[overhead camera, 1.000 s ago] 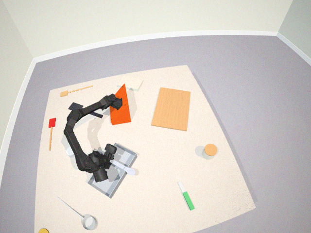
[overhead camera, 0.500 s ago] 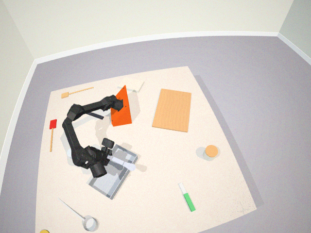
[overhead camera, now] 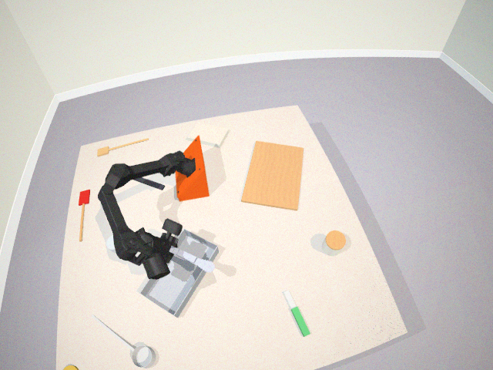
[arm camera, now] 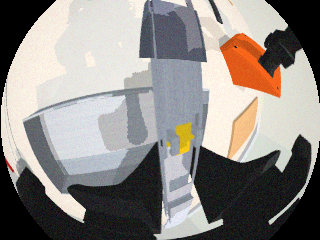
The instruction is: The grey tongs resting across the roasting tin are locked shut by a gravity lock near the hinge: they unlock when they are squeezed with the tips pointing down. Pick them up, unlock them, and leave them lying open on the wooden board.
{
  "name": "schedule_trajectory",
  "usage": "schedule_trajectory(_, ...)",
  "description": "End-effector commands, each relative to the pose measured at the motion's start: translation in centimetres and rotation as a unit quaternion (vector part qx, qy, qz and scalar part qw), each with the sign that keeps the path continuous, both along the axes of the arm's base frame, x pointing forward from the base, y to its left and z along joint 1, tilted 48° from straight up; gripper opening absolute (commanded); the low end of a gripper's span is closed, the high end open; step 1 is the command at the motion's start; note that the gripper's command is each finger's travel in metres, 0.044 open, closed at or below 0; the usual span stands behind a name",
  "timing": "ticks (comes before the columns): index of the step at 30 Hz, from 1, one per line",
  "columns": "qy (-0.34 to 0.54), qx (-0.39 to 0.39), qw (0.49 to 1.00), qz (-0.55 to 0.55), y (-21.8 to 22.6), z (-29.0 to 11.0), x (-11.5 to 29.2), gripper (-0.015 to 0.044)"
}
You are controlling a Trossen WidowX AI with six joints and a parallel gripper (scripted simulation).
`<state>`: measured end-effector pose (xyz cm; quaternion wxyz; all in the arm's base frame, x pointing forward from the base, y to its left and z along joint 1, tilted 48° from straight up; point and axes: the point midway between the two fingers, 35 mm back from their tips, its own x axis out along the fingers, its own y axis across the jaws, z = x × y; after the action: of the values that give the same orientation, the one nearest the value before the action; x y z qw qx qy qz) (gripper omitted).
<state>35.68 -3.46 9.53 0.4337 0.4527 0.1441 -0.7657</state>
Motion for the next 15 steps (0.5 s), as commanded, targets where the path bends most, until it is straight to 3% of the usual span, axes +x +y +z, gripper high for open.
schedule_trajectory(1,-0.014,-0.021,1.0,0.013,-0.03,-0.27,-0.21,-0.015)
schedule_trajectory(15,-0.083,-0.091,0.991,0.057,-0.22,-0.38,-0.48,-0.015)
